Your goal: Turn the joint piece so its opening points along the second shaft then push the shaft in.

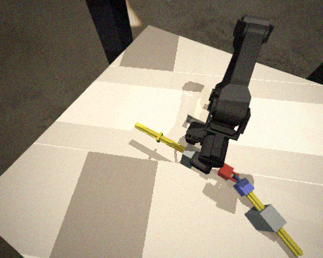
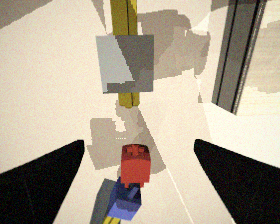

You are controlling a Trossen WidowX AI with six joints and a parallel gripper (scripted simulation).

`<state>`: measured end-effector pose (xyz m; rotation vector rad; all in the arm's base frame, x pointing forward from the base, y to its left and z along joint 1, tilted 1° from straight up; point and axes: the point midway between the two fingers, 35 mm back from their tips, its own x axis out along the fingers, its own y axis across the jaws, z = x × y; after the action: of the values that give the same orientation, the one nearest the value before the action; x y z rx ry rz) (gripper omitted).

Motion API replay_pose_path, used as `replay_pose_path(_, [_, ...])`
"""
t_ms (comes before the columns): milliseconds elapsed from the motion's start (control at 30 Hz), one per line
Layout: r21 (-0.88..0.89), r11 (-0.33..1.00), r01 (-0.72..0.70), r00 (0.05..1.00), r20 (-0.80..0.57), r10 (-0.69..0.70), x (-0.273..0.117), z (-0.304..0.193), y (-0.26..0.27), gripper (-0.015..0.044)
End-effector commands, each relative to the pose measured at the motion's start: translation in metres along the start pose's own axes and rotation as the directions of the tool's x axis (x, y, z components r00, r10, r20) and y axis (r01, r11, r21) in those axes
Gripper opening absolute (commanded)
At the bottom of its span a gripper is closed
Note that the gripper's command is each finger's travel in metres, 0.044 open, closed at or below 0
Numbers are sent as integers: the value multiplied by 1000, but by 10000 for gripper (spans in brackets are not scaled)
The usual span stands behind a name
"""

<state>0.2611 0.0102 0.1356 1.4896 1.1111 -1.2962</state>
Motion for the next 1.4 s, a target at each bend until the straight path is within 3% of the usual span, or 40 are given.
replay_pose_path(0, [13,1000,1,1000,-7,-1,10,0,1,440])
replay_pose_path(500, [11,1000,3,1000,-5,-3,79,7,-1,440])
replay_pose_path(1367, [11,1000,4,1000,-13,-3,86,-63,-1,440])
